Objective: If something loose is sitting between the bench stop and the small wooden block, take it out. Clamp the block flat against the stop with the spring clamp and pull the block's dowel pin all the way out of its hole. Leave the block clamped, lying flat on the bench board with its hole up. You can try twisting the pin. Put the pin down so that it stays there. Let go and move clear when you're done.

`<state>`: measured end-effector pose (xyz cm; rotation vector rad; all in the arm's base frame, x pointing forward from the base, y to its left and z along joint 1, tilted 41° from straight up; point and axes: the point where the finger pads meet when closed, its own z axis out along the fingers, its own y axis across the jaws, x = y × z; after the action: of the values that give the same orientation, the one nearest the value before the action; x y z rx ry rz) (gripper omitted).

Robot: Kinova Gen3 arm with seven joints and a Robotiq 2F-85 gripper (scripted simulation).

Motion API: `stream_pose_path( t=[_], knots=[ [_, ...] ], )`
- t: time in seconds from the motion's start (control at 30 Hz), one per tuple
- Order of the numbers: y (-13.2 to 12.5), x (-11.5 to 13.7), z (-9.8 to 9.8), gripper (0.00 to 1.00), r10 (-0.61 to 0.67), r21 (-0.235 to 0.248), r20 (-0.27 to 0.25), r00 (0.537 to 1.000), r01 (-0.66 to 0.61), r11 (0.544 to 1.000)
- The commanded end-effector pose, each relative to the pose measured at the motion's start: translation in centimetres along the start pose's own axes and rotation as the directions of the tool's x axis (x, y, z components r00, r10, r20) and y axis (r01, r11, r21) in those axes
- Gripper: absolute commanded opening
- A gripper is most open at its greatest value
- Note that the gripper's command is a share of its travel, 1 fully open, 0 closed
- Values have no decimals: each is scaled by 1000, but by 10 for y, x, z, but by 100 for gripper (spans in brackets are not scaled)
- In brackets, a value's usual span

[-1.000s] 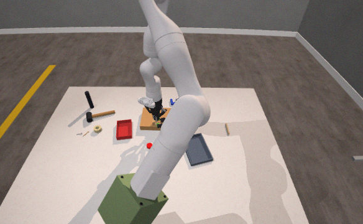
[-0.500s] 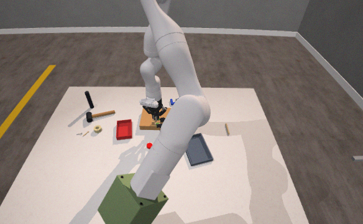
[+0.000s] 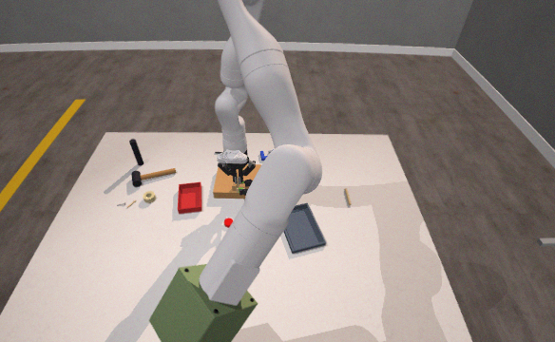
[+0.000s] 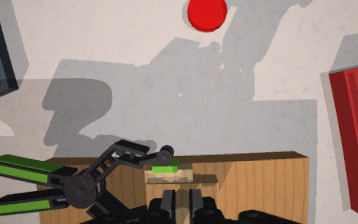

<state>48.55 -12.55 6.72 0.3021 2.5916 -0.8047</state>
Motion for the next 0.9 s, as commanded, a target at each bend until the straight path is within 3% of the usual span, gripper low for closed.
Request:
stream_pose_path(
  t=[0.0,0.6,0.87],
  knots=[
    [0,1,-1,10,-43,-2,-5,999,43,999],
    [0,1,-1,10,-293,-3,-5,956,293,956],
    [0,1,-1,10,-418,-4,-4,909,418,909]
  ],
)
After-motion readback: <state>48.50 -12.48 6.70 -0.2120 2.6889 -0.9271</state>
